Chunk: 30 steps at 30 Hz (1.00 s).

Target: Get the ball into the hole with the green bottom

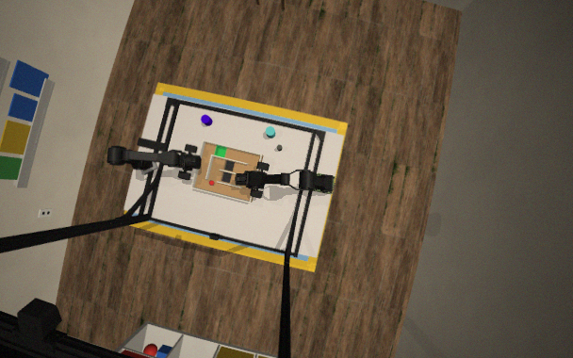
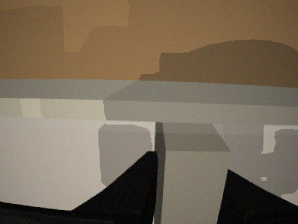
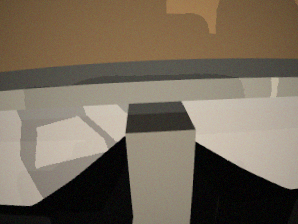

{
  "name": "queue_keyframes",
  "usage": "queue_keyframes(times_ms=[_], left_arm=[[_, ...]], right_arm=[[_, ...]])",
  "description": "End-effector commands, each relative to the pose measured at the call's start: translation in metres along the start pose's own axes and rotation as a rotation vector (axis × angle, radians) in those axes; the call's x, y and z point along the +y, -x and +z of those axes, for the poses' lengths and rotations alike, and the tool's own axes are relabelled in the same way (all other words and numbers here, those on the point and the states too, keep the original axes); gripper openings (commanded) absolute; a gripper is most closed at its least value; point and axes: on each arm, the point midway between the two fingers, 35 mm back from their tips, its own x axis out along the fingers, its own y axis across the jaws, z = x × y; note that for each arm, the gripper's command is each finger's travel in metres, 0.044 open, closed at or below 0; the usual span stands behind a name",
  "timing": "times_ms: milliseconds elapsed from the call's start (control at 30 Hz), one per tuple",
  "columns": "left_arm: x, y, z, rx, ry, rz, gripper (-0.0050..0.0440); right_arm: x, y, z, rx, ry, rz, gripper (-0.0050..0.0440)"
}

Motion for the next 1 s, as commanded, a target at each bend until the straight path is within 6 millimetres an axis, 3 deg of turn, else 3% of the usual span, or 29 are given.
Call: queue_keyframes(times_ms=[0,433,967], left_arm=[[0.0012,-0.0005,-0.0012,-0.008,0.001,-0.014,0.0020],[0.0043,-0.0033,-0.0017,-0.021,0.000,-0.094,0.0020],[0.0002,-0.0053,-0.0020,-0.031,0.002,0.005,0.0020]], right_arm=[[-0.0014,0.0018,0.0010,0.006,0.000,0.014,0.0020],[-0.0047,0.0042,0.0016,0.019,0.000,0.093,0.0020],[-0.0008,0.0065,0.0021,0.029,0.001,-0.006,0.0020]])
